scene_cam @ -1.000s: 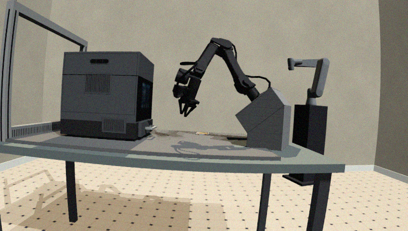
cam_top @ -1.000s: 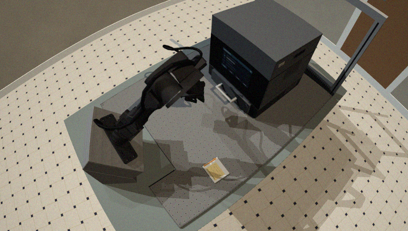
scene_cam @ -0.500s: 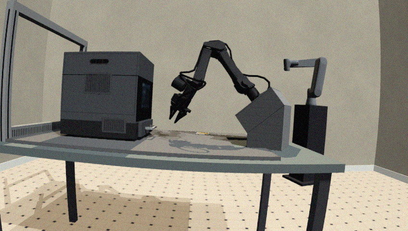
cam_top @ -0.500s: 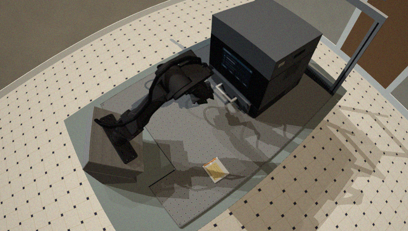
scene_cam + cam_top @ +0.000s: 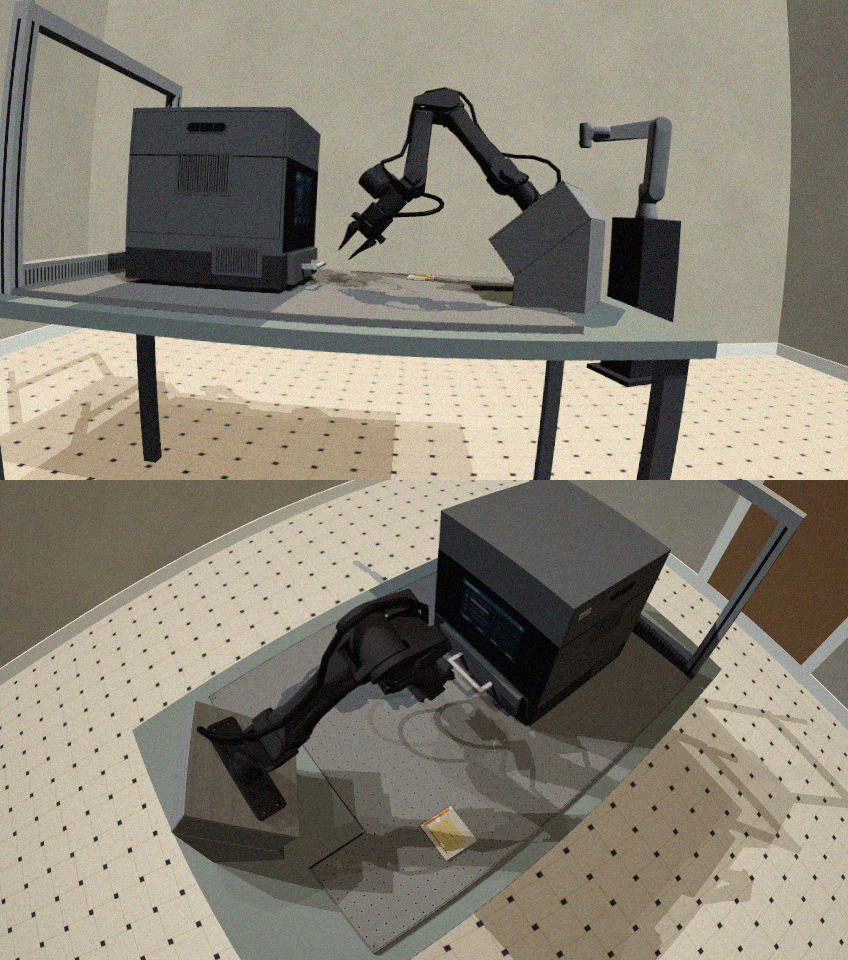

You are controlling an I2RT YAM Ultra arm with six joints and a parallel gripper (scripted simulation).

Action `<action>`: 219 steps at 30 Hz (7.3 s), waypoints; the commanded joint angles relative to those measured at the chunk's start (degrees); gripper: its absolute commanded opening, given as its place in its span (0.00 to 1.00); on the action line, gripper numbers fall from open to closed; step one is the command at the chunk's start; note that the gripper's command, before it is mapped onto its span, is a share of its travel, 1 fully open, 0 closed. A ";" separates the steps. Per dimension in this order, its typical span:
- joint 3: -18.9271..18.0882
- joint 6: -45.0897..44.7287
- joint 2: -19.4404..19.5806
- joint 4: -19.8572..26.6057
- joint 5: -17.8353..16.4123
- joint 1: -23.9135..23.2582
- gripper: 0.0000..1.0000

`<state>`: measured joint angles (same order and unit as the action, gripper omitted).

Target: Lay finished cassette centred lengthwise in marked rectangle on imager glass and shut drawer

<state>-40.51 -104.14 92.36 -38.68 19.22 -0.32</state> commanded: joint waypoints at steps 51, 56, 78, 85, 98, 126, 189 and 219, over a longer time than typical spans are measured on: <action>-0.95 -2.00 -0.98 -4.72 -3.65 0.45 0.35; -0.95 -2.00 -0.98 -4.72 -3.65 0.45 0.35; -5.93 -2.26 5.17 -5.28 -4.75 -1.14 0.35; -7.85 -2.32 7.13 -5.29 -5.17 -1.45 0.35; -11.02 -2.42 10.19 -4.78 -5.78 -2.31 0.35; -16.26 -2.51 12.81 -3.93 -6.65 -2.68 0.35; -13.38 -2.33 12.83 -3.77 -6.00 -2.79 0.00; -11.97 -2.36 12.53 -4.81 -5.82 -2.80 0.00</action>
<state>-53.69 -106.72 106.52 -44.29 12.93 -3.33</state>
